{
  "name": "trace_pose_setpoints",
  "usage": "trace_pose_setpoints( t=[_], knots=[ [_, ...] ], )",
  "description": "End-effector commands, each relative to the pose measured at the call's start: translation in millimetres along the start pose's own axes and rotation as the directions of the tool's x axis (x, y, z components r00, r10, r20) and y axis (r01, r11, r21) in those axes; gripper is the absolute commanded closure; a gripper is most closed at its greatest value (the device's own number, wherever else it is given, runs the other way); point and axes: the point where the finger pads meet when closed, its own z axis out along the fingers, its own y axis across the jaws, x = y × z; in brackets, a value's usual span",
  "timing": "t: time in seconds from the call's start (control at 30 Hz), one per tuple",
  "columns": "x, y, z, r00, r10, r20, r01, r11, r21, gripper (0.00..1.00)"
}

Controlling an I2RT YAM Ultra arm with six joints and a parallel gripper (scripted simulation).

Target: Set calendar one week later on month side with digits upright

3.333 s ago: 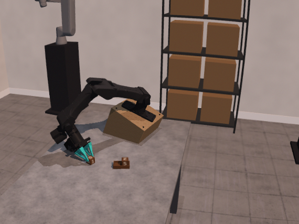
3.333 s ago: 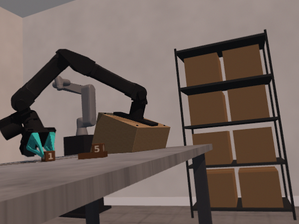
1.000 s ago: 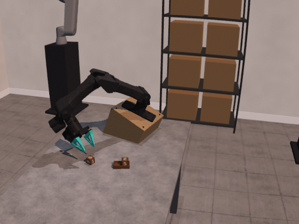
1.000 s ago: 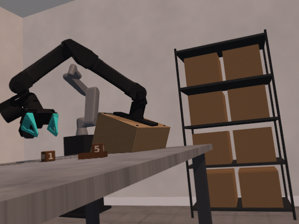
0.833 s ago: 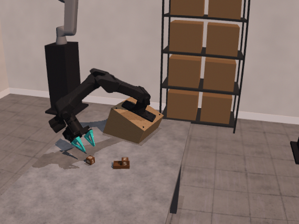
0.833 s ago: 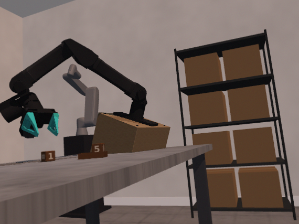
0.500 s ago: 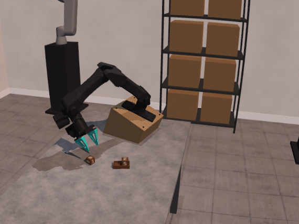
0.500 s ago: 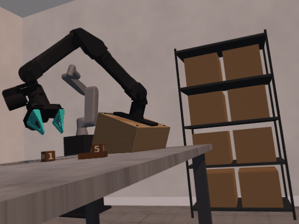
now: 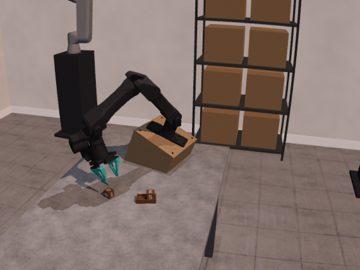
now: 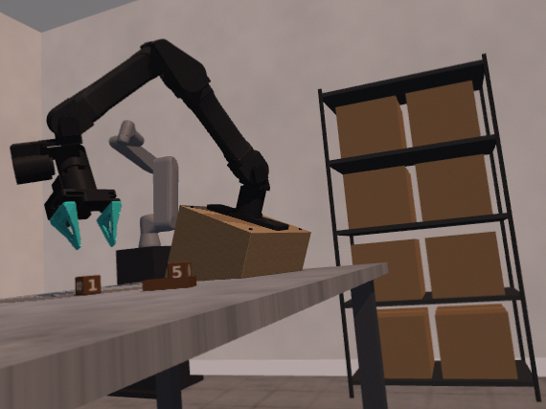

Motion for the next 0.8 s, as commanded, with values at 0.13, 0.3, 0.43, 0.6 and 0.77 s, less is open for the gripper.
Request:
trace_pose_setpoints(
  t=[0.13, 0.3, 0.43, 0.6, 0.77],
  knots=[
    [-5.6, 13.7, -13.8, 0.991, 0.004, 0.136, 0.003, 0.998, -0.056, 0.34],
    [-5.5, 13.4, -13.1, 0.986, 0.006, 0.168, 0.003, 0.999, -0.053, 0.34],
    [-4.7, 13.1, -12.1, 0.96, 0.011, 0.281, 0.002, 0.999, -0.048, 0.34],
    [-3.3, 13.8, -13.1, 0.924, 0.018, 0.383, 0.004, 0.998, -0.056, 0.34],
    [-3.3, 13.9, -13.1, 0.922, 0.019, 0.388, 0.004, 0.998, -0.057, 0.0]
  ],
)
